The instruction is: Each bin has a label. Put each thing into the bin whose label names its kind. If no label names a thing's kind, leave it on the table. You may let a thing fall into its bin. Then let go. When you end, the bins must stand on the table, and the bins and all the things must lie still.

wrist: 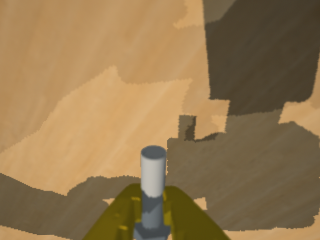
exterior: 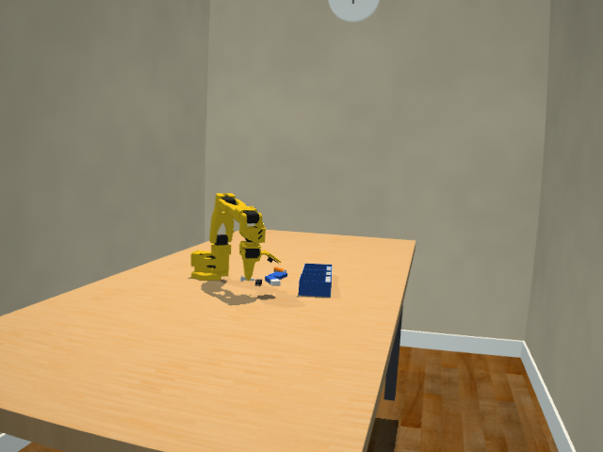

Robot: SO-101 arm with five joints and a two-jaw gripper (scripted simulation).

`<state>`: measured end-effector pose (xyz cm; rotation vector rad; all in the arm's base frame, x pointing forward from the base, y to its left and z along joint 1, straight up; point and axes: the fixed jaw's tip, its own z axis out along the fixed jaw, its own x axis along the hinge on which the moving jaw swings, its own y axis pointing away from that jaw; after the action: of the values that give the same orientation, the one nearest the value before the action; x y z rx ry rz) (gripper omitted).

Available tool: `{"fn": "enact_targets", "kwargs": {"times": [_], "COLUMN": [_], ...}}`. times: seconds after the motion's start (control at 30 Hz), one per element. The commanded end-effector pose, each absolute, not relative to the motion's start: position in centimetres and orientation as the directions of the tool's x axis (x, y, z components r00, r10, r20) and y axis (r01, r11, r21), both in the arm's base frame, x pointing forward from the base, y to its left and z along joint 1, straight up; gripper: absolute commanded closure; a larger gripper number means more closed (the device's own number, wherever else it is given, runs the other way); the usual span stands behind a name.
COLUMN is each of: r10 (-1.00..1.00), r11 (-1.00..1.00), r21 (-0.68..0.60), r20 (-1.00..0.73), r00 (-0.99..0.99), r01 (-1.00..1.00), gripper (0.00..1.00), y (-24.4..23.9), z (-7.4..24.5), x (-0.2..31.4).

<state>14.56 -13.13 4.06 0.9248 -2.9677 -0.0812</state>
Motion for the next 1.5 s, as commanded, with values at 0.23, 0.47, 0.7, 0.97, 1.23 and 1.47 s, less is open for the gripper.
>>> {"fn": "enact_targets", "kwargs": {"times": [0.23, 0.47, 0.7, 0.97, 1.23, 1.47], "r10": [-0.559, -0.526, -0.456, -0.412, -0.401, -0.387], "r11": [0.829, 0.85, 0.89, 0.911, 0.916, 0.922], "r21": [-0.017, -0.021, -0.028, -0.031, -0.032, -0.037], "r20": [-0.004, -0.007, -0.014, -0.02, -0.022, -0.027], "r00": [-0.829, -0.85, -0.89, -0.911, -0.916, -0.922], "r01": [-0.559, -0.526, -0.456, -0.411, -0.401, -0.385], "gripper": [1.0, 1.0, 1.0, 1.0, 1.0, 1.0], "y": [-13.8, -13.4, -12.3, -11.6, -11.5, -11.3], "z": [5.7, 6.0, 6.5, 6.8, 6.9, 7.0], "x": [15.3, 16.1, 17.7, 18.7, 18.9, 19.2]}}
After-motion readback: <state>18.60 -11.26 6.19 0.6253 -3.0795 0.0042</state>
